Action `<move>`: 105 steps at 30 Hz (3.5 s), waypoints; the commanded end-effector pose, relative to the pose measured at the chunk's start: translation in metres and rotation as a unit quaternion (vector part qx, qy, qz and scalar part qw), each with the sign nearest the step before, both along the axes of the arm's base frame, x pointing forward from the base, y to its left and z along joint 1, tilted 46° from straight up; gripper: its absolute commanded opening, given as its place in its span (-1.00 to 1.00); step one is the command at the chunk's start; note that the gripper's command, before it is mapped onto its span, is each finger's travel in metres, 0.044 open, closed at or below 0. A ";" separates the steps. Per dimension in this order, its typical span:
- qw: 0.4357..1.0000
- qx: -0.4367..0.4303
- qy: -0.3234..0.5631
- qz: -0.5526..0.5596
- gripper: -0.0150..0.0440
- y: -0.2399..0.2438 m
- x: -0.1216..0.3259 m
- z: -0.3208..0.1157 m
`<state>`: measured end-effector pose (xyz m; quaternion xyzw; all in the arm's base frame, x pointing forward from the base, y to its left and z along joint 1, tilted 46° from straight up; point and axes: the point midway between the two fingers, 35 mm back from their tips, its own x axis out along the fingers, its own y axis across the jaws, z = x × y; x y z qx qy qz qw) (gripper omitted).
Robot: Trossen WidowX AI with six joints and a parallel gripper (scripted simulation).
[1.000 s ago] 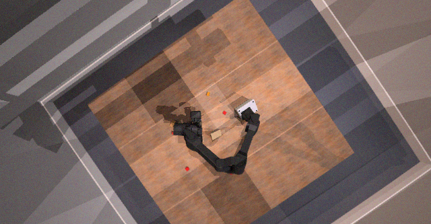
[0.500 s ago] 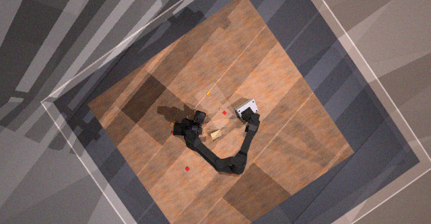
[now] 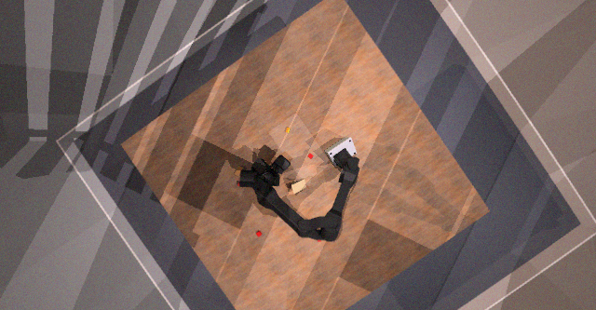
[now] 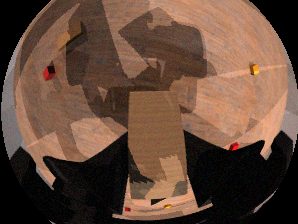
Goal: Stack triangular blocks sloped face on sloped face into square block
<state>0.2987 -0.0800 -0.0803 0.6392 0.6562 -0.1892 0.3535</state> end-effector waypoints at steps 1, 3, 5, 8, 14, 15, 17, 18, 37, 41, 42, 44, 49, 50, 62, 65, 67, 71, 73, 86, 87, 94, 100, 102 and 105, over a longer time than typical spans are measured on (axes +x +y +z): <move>0.999 0.002 0.035 -0.031 -0.49 0.001 -0.002 -0.002; 0.997 0.004 0.053 -0.049 -0.49 0.001 -0.002 -0.002; 0.995 0.005 0.071 -0.068 -0.49 0.001 -0.002 -0.002; 0.990 0.008 0.099 -0.095 -0.49 0.001 -0.003 -0.002; 0.977 0.013 0.154 -0.150 -0.49 0.001 -0.003 -0.002; 0.974 0.013 0.163 -0.159 -0.49 0.001 -0.003 -0.002; 0.967 0.015 0.180 -0.177 -0.49 0.001 -0.003 -0.002; 0.964 0.016 0.190 -0.186 -0.49 0.001 -0.003 -0.002; 0.869 0.030 0.351 -0.348 -0.49 0.001 -0.005 -0.001; 0.842 0.033 0.383 -0.379 -0.49 0.001 -0.005 -0.001; 0.835 0.034 0.390 -0.387 -0.49 0.001 -0.005 -0.001; 0.820 0.035 0.406 -0.402 -0.49 0.002 -0.005 -0.001; 0.782 0.038 0.441 -0.438 -0.49 0.002 -0.005 -0.001; 0.781 0.038 0.443 -0.440 -0.49 0.002 -0.005 -0.001; 0.787 0.039 0.436 -0.435 -0.49 0.013 -0.003 -0.012; 0.789 0.039 0.434 -0.434 -0.49 0.017 -0.003 -0.015; 0.790 0.039 0.433 -0.433 -0.49 0.019 -0.002 -0.018; 0.791 0.039 0.432 -0.432 -0.49 0.021 -0.002 -0.019; 0.791 0.039 0.432 -0.432 -0.49 0.021 -0.002 -0.019; 0.791 0.039 0.432 -0.432 -0.49 0.021 -0.002 -0.019; 0.791 0.039 0.432 -0.432 -0.49 0.021 -0.002 -0.019; 0.791 0.039 0.432 -0.432 -0.49 0.021 -0.002 -0.019; 0.793 0.036 0.428 -0.432 -0.05 0.019 -0.001 -0.019; 0.793 0.036 0.428 -0.432 0.13 0.019 -0.001 -0.019; 0.793 0.036 0.428 -0.432 0.40 0.019 -0.001 -0.019</move>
